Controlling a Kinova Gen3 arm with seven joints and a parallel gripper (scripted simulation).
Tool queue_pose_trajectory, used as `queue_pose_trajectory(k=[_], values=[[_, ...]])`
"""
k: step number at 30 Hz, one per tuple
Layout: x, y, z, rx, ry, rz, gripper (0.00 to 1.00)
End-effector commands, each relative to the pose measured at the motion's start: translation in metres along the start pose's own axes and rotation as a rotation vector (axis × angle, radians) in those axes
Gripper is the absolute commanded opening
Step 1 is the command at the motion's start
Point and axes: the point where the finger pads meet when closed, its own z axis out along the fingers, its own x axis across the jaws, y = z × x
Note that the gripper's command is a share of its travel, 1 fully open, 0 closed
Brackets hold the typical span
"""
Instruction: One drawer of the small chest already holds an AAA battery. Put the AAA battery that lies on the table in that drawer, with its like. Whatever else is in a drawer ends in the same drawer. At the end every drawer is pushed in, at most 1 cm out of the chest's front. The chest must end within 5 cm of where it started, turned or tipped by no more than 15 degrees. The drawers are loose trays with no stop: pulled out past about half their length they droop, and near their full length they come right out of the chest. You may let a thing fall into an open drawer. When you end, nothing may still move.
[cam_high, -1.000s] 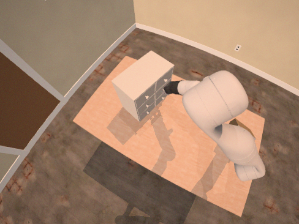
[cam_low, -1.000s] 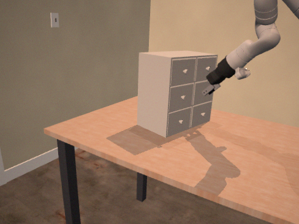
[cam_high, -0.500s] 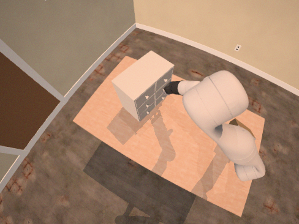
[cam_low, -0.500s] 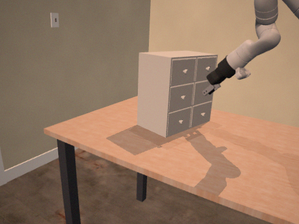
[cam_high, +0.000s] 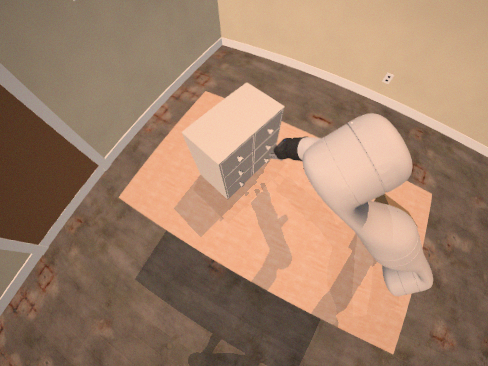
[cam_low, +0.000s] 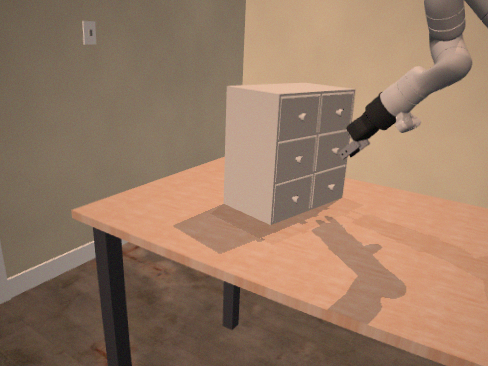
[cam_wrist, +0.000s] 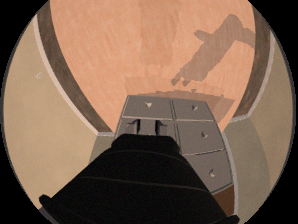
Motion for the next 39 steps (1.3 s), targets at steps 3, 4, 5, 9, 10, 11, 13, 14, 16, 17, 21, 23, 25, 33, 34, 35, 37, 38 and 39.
queue_pose_trajectory(k=[3, 4, 5, 9, 10, 11, 13, 14, 16, 17, 21, 23, 25, 33, 34, 35, 37, 38, 39], values=[[-0.002, -0.009, -0.01, -0.001, -0.005, 0.008, 0.67], [-0.002, -0.009, -0.01, -0.001, -0.005, 0.008, 0.67], [-0.002, -0.009, -0.01, -0.001, -0.005, 0.008, 0.67], [-0.002, -0.012, -0.014, -0.001, -0.005, 0.008, 0.67], [-0.002, -0.012, -0.014, -0.001, -0.005, 0.008, 0.67], [-0.002, -0.013, -0.014, -0.001, -0.005, 0.008, 0.67], [-0.002, -0.013, -0.015, -0.001, -0.005, 0.008, 0.67], [-0.002, -0.013, -0.015, -0.001, -0.005, 0.008, 0.67], [-0.002, -0.013, -0.015, -0.001, -0.005, 0.008, 0.67], [-0.002, -0.013, -0.015, -0.001, -0.005, 0.008, 0.67], [-0.002, -0.015, -0.019, -0.001, -0.005, 0.008, 0.67], [-0.002, -0.015, -0.02, -0.001, -0.005, 0.008, 0.67], [-0.002, -0.017, -0.025, -0.001, -0.005, 0.008, 0.67], [-0.001, -0.027, -0.048, -0.001, -0.005, 0.008, 0.67], [-0.001, -0.028, -0.051, -0.001, -0.005, 0.008, 0.67], [-0.001, -0.03, -0.054, -0.001, -0.005, 0.008, 0.67], [-0.001, -0.032, -0.058, -0.001, -0.005, 0.008, 0.67], [-0.001, -0.032, -0.058, -0.001, -0.005, 0.008, 0.67], [-0.001, -0.032, -0.058, -0.001, -0.005, 0.008, 0.67]])
